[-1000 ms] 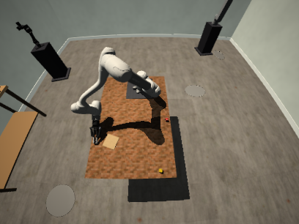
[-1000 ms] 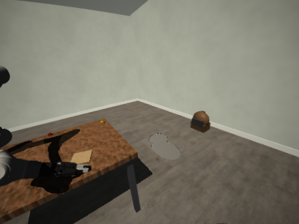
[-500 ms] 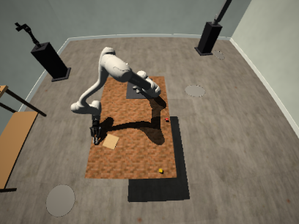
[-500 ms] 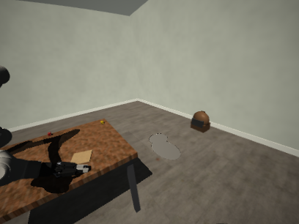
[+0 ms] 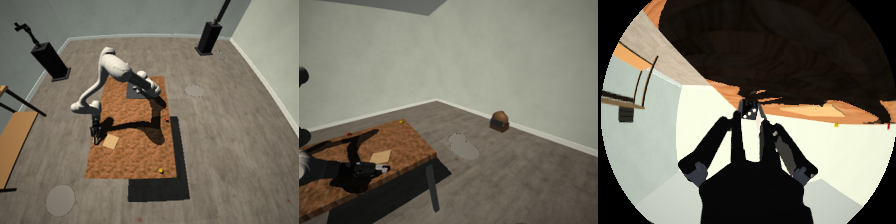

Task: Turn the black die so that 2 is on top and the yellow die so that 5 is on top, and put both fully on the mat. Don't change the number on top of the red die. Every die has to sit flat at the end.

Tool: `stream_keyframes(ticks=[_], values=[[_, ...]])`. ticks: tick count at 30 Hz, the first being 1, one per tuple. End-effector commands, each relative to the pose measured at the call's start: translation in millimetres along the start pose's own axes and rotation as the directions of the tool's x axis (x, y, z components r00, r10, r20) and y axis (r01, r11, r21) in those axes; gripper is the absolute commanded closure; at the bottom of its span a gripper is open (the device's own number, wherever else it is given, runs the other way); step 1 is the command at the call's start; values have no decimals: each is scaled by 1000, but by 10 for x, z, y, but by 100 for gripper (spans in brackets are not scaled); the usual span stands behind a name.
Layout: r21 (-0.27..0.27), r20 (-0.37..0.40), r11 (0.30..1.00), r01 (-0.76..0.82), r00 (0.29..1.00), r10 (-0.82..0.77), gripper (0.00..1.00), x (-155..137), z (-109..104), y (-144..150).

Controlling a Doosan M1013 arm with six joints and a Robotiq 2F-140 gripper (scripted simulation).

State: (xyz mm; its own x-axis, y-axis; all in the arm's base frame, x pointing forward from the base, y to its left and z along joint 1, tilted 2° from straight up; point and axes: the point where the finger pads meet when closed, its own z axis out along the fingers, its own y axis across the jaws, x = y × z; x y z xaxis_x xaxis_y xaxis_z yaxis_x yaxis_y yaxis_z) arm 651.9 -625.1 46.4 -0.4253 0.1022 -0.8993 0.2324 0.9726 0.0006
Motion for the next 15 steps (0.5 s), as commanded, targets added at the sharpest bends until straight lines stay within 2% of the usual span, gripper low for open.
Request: stream_keyframes(ticks=[1,15], values=[[0,0,1000,0,1000,0,76,-2,-1,0],[0,0,1000,0,1000,0,67,-2,-1,0]])
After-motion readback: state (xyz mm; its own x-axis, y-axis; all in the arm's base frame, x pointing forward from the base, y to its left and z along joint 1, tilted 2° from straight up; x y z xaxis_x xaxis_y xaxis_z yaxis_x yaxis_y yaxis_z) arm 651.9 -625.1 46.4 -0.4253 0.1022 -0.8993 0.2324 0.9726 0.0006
